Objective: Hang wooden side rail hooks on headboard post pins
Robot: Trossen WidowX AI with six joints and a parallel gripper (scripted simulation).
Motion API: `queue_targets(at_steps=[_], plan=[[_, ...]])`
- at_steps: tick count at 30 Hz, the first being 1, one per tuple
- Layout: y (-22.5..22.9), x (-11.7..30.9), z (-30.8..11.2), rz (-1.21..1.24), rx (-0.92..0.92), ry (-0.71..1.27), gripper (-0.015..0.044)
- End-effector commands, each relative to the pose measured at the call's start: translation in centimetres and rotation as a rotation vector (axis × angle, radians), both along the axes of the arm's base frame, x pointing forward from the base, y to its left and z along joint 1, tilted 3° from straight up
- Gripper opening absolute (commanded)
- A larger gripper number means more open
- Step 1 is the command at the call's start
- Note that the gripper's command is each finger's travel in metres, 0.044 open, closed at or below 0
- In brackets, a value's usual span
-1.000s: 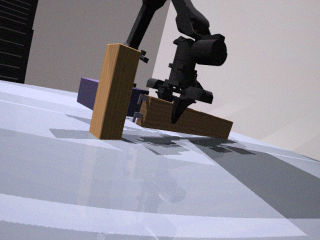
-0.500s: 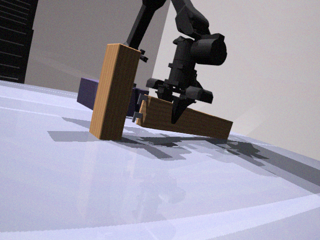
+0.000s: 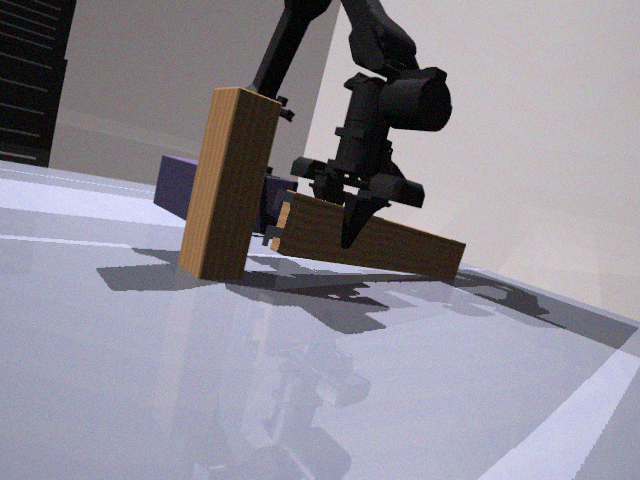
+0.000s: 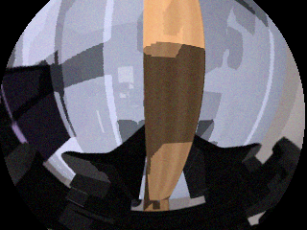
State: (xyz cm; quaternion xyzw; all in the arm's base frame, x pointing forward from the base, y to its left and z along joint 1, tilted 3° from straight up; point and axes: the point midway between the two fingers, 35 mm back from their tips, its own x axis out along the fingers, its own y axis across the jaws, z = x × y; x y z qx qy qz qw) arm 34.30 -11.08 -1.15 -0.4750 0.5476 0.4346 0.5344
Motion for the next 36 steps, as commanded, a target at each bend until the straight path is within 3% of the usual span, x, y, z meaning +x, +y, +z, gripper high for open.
queue_targets(at_steps=[1,36], plan=[[-0.22,0.02,0.28,0.001,-0.007,-0.007,0.0],[-0.65,0.26,0.6,0.001,-0.008,-0.008,0.0]])
